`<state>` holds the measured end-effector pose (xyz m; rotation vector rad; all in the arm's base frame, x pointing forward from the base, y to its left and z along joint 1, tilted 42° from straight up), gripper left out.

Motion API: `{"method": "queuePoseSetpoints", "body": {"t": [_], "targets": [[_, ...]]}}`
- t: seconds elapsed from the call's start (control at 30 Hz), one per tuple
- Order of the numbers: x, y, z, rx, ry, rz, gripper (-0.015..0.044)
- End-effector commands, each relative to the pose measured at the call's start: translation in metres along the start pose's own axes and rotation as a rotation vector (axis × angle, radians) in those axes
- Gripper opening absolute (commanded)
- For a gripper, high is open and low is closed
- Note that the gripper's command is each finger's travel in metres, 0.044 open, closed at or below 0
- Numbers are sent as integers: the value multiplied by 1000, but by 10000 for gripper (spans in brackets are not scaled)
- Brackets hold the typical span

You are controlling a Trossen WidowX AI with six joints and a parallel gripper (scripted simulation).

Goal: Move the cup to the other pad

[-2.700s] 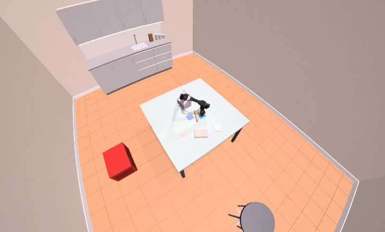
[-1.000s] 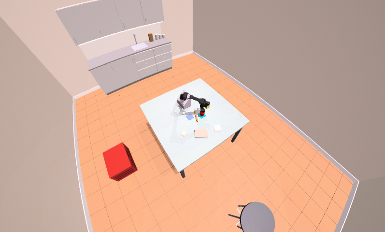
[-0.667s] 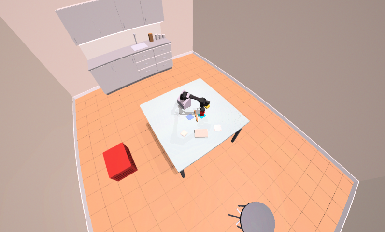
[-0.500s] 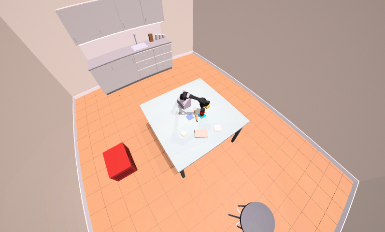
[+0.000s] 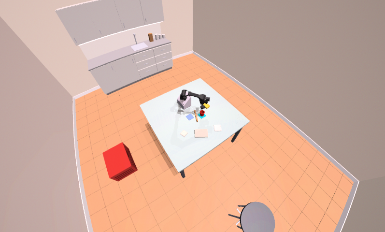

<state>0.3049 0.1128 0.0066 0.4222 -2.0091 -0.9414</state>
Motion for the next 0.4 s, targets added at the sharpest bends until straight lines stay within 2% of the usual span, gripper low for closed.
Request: {"method": "queuePoseSetpoints", "body": {"t": [0.0,0.37], "targets": [[1,10,0,-1,-11,-9,440],[0,6,1,3,-2,-6,440]]}}
Point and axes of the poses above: the point midway between the two fingers, 35 mm back from their tips, its own y axis back along the fingers, its own z axis across the jaws, x = y × z, the point moved 7 cm from there along y, back along the fingers
